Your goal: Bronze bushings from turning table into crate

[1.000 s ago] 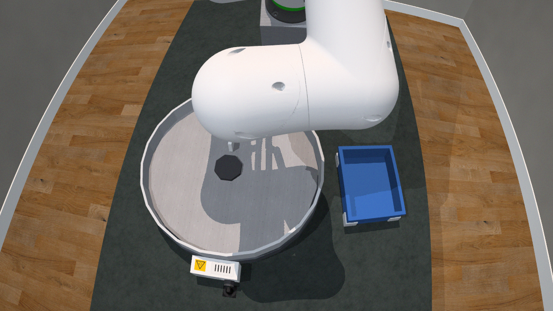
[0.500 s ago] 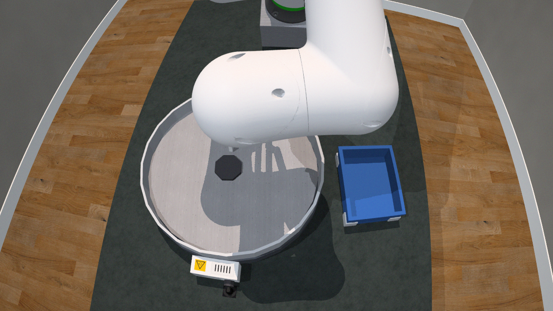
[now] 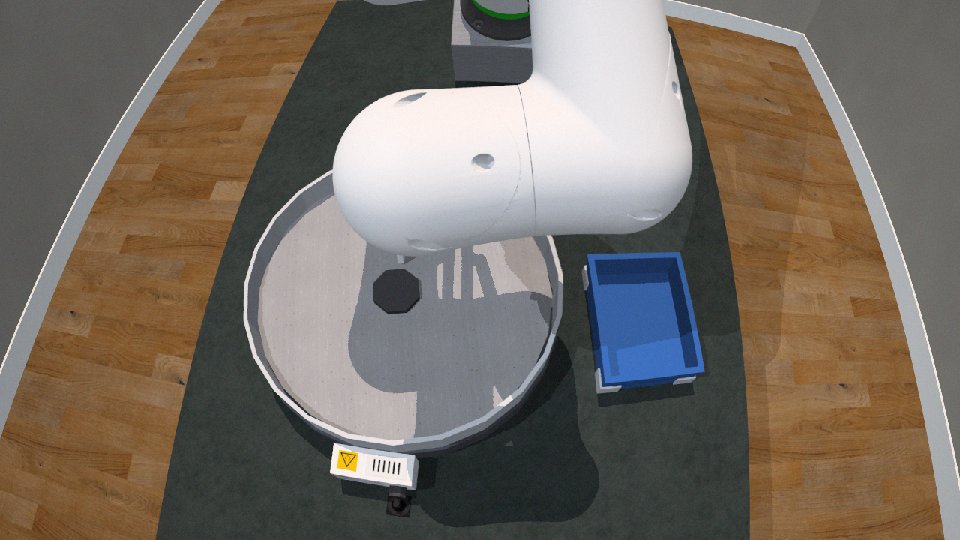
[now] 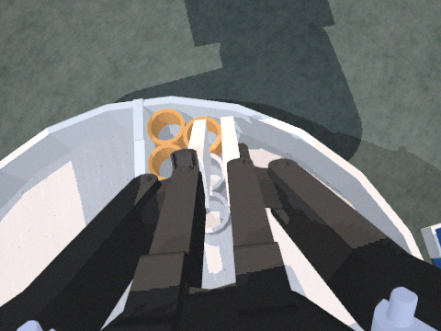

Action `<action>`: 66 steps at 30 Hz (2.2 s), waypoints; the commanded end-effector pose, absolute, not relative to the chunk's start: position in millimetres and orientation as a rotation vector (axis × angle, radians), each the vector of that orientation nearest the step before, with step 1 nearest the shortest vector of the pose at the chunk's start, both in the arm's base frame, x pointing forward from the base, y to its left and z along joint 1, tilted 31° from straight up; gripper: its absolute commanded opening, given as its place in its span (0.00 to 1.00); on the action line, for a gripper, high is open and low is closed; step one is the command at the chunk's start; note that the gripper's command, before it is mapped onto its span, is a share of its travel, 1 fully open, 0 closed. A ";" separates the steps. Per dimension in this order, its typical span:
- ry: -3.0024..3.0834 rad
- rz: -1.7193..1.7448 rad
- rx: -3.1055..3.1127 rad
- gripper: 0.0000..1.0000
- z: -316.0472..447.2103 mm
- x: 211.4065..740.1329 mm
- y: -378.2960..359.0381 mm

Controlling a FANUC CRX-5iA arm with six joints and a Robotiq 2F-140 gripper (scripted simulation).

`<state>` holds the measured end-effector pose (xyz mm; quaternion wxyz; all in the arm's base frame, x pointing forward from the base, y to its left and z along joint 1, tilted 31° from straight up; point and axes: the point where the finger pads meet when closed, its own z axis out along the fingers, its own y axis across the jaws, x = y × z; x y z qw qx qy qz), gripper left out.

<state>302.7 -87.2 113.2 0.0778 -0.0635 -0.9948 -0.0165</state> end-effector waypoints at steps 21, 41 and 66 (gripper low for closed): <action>-2.980 -0.049 -0.190 0.06 93.7 314.6 -88.2; -2.980 -0.049 -0.190 0.06 93.7 314.6 -88.2; -2.980 -0.049 -0.190 0.06 83.6 320.6 -88.7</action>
